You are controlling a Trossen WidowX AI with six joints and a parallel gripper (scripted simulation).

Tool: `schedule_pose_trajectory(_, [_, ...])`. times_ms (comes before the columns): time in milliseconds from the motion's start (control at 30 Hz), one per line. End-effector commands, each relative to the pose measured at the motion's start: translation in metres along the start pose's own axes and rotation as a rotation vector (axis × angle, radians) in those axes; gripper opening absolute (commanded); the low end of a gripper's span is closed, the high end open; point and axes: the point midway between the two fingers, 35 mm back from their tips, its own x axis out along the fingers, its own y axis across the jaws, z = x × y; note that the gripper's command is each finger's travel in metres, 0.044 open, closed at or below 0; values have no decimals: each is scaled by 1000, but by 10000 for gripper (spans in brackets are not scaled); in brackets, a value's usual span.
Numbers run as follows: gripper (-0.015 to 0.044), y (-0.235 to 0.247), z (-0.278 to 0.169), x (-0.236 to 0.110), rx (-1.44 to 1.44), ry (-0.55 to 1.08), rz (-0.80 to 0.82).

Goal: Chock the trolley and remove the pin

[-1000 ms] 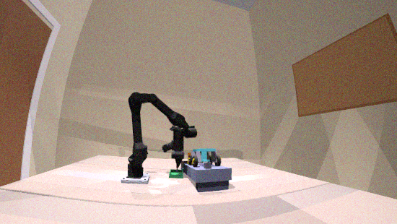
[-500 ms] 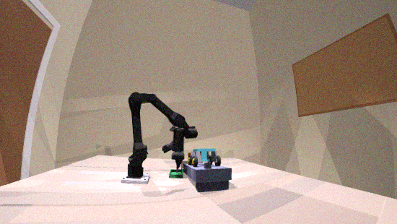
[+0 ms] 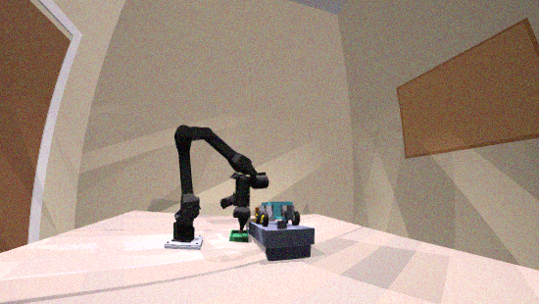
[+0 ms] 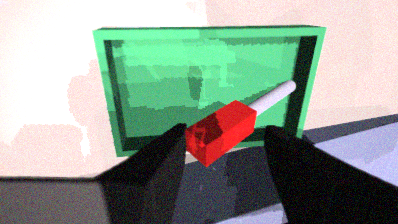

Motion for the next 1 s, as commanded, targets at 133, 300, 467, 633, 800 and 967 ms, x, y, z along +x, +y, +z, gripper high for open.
schedule_pose_trajectory(133, [190, 4, 1, 3, -4, -5, -2])
schedule_pose_trajectory(300, [190, 6, 1, 4, -4, -5, -2])
schedule_pose_trajectory(467, [190, 8, 1, 5, -4, -5, -2])
schedule_pose_trajectory(633, [190, 9, 1, 6, -4, -5, -2])
schedule_pose_trajectory(800, [190, 11, 2, 8, -4, -5, -2])
schedule_pose_trajectory(967, [269, 10, -1, 6, 0, 1, 0])
